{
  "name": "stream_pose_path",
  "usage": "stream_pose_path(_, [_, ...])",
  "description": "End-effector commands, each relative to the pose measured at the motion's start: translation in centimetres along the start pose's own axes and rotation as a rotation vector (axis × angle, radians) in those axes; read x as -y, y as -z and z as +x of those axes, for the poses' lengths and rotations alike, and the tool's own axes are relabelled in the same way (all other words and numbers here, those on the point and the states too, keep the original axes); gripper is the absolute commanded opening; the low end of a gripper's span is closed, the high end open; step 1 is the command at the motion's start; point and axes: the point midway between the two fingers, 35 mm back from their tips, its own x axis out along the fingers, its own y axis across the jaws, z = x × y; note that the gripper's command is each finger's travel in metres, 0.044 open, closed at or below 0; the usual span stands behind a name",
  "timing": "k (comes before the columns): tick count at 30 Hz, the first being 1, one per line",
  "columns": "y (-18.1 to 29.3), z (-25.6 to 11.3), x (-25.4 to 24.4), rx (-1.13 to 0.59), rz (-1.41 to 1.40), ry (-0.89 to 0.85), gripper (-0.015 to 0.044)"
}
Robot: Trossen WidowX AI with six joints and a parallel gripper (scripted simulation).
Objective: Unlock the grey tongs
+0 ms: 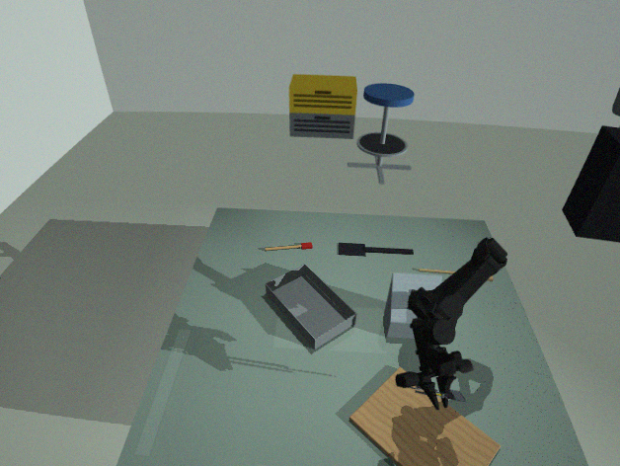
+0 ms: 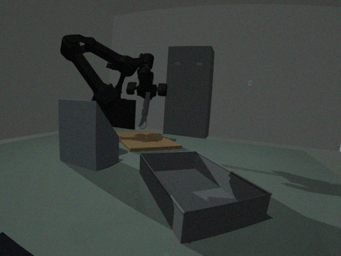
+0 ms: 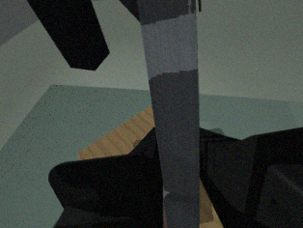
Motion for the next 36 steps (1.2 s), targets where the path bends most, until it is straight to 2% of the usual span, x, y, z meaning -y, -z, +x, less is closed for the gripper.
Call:
stream_pose_path(1, [-0.1,0.0,-0.1,0.003,0.001,-0.004,-0.0150])
stream_pose_path(15, [-0.4,1.0,0.8,-0.040,0.054,0.023,-0.0150])
stream_pose_path(36, [0.5,4.5,2.4,-0.328,0.180,0.078,-0.0150])
